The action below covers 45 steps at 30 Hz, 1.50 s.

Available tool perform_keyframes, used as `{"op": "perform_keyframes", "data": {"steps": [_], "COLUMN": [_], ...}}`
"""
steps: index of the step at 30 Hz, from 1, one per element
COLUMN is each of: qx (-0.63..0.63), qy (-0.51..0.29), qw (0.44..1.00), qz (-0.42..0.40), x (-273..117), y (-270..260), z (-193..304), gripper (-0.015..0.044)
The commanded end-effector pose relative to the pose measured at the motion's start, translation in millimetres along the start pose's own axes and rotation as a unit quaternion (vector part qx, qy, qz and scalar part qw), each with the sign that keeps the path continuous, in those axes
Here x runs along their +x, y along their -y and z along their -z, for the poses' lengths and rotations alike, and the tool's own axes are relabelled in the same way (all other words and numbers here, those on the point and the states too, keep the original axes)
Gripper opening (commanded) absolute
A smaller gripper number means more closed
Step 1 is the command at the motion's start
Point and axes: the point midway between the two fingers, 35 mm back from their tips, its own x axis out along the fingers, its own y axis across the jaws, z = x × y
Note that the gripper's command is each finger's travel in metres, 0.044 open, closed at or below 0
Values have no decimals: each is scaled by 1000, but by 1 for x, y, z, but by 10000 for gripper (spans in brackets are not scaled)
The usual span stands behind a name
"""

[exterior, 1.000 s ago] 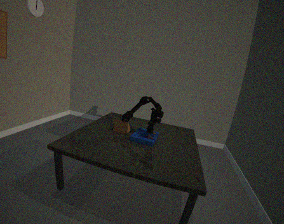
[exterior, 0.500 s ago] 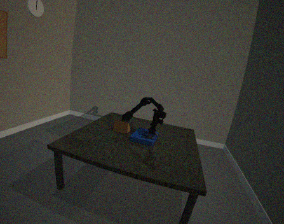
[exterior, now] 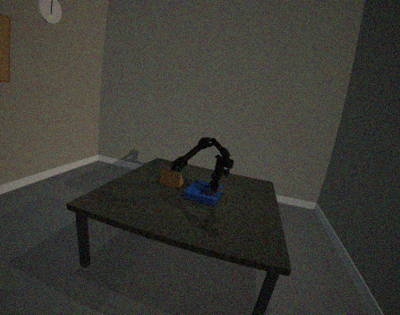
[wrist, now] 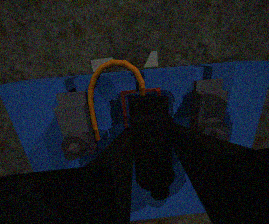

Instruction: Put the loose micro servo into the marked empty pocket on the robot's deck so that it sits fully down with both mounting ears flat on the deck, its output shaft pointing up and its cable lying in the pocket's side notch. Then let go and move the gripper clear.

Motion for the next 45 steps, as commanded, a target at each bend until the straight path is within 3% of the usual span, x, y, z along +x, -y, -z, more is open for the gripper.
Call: {"op": "perform_keyframes", "data": {"steps": [1,45], "qx": [2,2], "qy": [2,2], "qw": [1000,1000], "qz": [-1,-2], "x": [0,42], "y": [0,-1], "z": [0,-1], "gripper": [0,0]}}
